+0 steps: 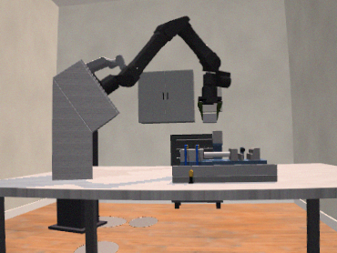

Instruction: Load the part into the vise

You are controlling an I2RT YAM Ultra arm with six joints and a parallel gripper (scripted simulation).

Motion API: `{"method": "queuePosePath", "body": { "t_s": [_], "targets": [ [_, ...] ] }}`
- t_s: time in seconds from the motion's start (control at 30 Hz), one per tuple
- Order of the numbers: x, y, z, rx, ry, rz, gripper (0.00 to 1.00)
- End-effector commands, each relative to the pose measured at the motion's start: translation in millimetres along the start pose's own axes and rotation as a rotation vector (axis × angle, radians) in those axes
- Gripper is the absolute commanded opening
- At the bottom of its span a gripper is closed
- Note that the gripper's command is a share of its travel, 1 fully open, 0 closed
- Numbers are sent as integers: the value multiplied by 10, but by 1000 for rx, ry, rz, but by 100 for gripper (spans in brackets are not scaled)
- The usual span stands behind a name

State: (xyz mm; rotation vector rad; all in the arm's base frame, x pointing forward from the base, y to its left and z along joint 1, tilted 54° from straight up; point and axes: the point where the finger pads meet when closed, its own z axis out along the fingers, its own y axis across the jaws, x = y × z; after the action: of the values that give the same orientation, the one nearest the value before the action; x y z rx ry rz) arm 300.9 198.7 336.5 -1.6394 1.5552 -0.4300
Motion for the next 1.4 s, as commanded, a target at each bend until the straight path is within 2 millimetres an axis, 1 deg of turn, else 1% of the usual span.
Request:
{"method": "queuePosePath", "body": {
  "t_s": [0.0, 0.9, 1.03, 1.37],
  "targets": [
    [-75, -146, -286, 60, -47, 12, 0],
    [-77, -146, -285, 58, -50, 10, 0],
    [-12, -182, -271, 64, -39, 14, 0],
    [45, -228, -251, 72, -43, 15, 0]
  ]
}}
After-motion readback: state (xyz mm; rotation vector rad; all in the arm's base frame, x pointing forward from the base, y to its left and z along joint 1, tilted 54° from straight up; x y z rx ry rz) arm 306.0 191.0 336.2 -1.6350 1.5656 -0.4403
